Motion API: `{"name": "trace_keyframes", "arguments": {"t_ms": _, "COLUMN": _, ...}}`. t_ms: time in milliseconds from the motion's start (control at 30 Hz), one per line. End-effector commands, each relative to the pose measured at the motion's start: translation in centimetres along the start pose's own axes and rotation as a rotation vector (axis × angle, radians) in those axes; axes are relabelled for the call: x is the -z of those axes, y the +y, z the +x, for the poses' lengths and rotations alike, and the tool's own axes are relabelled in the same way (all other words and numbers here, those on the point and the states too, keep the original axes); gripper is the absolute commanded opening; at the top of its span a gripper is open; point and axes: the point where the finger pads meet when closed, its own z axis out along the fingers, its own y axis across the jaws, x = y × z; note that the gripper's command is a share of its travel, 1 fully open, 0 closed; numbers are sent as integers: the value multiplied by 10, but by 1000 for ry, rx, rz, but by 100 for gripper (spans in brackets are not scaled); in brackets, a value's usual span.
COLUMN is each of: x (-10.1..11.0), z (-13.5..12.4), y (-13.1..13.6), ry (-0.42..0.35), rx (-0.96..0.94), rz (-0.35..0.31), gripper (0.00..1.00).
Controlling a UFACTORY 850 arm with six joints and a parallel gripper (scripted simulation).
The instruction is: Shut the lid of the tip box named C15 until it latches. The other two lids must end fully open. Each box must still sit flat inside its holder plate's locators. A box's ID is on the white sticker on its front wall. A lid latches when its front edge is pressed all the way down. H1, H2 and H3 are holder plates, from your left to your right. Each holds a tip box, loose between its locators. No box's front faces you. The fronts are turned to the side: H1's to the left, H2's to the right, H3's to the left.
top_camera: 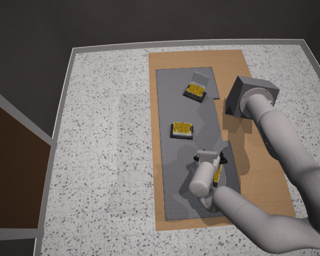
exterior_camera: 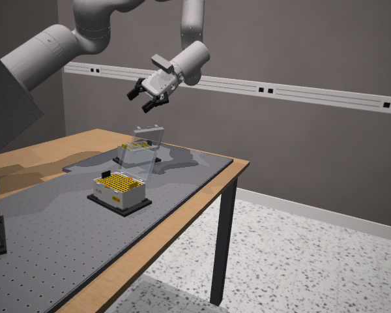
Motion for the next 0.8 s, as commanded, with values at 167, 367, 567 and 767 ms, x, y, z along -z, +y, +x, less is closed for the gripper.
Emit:
{"name": "trace_keyframes", "arguments": {"t_ms": 167, "x": -8, "z": -10, "y": 38, "ry": 114, "rx": 41, "rz": -3, "gripper": 100}}
{"name": "trace_keyframes", "arguments": {"t_ms": 367, "x": -12, "z": -13, "y": 62, "ry": 221, "rx": 83, "rz": 23, "gripper": 100}}
{"name": "trace_keyframes", "arguments": {"t_ms": 567, "x": -14, "z": -13, "y": 79, "ry": 303, "rx": 118, "rz": 67, "gripper": 100}}
{"name": "trace_keyframes", "arguments": {"t_ms": 767, "x": -14, "z": -13, "y": 100, "ry": 403, "rx": 169, "rz": 156, "gripper": 100}}
